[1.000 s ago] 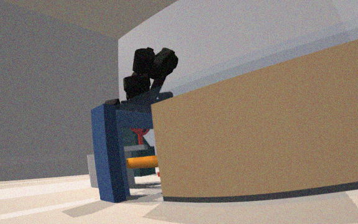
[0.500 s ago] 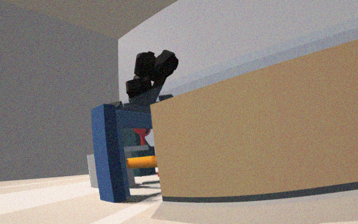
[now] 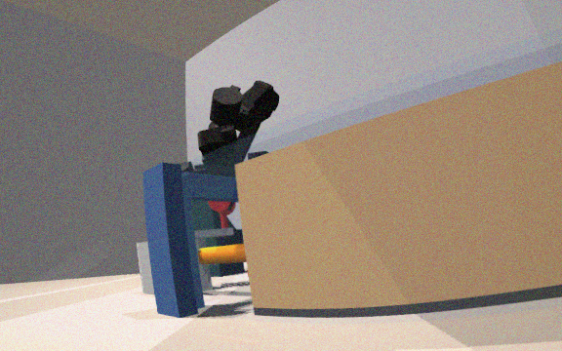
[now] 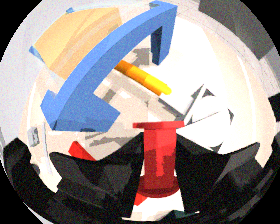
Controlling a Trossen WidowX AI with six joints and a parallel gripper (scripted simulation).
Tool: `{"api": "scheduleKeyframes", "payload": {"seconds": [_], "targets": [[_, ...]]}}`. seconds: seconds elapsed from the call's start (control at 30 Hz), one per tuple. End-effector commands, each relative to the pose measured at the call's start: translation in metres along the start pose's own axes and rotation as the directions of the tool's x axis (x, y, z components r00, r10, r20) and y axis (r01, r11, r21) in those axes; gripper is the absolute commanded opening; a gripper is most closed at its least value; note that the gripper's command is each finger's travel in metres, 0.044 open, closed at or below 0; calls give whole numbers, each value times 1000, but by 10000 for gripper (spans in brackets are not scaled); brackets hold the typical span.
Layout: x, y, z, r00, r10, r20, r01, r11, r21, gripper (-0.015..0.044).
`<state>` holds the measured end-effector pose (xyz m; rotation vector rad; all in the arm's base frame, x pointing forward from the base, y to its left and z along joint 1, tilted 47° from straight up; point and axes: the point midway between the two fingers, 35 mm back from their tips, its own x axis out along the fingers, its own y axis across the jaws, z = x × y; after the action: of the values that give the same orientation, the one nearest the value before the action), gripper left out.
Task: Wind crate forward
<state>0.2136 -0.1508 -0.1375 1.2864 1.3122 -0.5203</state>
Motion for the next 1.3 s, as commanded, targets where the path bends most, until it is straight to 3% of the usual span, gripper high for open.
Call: {"api": "scheduleKeyframes", "payload": {"seconds": [0.0,1.27], "targets": [[-4,-7,-16,1000,-7,-28,7,1000,16,0],[-23,-49,-54,1000,-10,-29,11,1000,18,0]]}}
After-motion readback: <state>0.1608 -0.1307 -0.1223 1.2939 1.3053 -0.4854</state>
